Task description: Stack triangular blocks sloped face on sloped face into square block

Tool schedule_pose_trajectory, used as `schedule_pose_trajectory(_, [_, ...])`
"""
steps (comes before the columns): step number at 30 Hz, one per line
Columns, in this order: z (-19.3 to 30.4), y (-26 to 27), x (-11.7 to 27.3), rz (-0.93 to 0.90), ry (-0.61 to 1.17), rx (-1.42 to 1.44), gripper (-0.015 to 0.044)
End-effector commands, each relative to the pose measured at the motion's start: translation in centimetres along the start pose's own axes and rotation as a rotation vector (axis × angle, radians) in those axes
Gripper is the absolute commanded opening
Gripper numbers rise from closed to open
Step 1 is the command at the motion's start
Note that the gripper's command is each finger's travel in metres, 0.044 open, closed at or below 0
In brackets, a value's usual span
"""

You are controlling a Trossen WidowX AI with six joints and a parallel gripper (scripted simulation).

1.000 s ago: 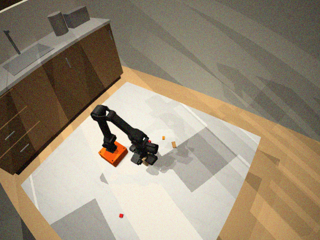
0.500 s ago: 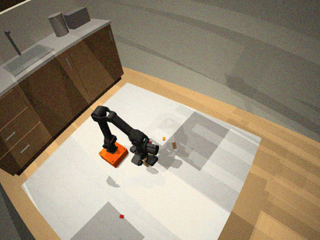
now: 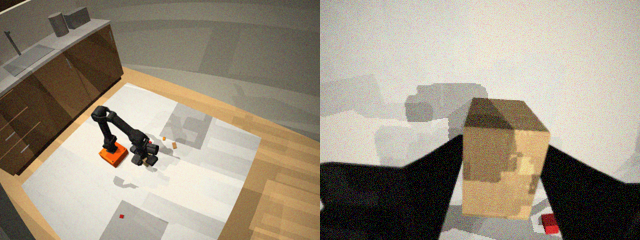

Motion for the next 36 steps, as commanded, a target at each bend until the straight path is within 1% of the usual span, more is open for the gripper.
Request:
schedule_pose_trajectory(1, [0.0, 0.0, 0.0, 0.0, 0.0, 0.0, 0.0367])
schedule_pose_trajectory(4, [0.0, 0.0, 0.0, 0.0, 0.0, 0.0, 0.044])
schedule_pose_trajectory(14, [0.0, 0.1, 0.2, 0.0, 0.0, 0.0, 0.044])
schedule_pose_trajectory(16, [0.1, 0.4, 1.9, 0.0, 0.0, 0.0, 0.044])
schedule_pose_trajectory(20, [0.1, 0.5, 8.5, 0.0, 0.0, 0.0, 0.044])
schedule_pose_trajectory(22, [0.0, 0.1, 10.8, 0.0, 0.0, 0.0, 0.044])
schedule_pose_trajectory(29, [0.0, 0.0, 11.0, 0.0, 0.0, 0.0, 0.044])
schedule_pose_trajectory(30, [0.1, 0.2, 10.5, -0.013, 0.001, -0.004, 0.044])
schedule_pose_trajectory(36, [0.1, 0.2, 10.5, -0.013, 0.001, -0.004, 0.044])
Point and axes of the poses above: the point midway between the two fingers, 35 mm back from their tips, its own x axis back along the fingers, its own y axis across the jaws, z = x × y, the point moved 9 cm from there along x, back along the fingers, and after that the axes turned 7 degrees about x, right-handed, at the moved point
